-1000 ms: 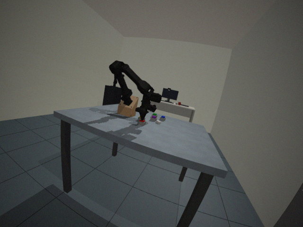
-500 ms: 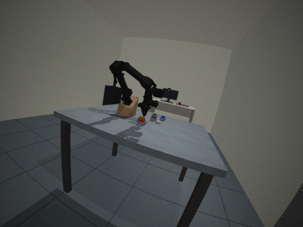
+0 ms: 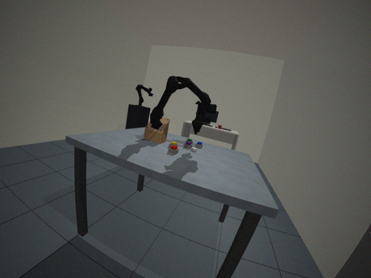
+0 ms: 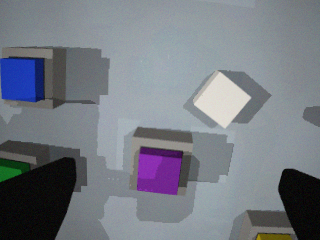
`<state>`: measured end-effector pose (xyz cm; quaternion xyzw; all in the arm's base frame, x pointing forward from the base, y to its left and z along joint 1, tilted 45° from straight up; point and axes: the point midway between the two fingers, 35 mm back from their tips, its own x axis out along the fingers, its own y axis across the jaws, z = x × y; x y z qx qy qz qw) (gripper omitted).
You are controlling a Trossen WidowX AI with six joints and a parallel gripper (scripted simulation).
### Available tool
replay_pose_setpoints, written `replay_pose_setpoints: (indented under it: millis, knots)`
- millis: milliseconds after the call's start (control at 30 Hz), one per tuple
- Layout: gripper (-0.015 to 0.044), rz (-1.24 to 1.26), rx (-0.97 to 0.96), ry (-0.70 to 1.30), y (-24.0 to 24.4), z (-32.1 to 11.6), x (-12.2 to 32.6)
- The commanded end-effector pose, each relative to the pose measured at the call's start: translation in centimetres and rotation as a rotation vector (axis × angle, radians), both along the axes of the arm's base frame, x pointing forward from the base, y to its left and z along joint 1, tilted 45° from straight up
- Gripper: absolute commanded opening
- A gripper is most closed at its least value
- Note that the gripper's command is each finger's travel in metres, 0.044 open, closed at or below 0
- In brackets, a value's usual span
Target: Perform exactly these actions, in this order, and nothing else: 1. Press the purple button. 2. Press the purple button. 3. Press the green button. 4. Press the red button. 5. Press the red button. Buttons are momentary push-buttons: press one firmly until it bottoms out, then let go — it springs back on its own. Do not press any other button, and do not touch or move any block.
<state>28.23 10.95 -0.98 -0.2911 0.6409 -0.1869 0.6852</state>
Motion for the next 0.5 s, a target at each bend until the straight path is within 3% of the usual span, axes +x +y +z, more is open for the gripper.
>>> replay_pose_setpoints:
  millis: [0, 200, 467]
  knots:
    - [0.0400, -0.004, -0.020, 0.011, 4.6, -3.7, -1.9]
    - [0.0400, -0.027, -0.072, -0.014, 9.7, -9.4, -6.3]
    - [0.0400, -0.028, -0.074, -0.015, 9.9, -9.6, -6.4]
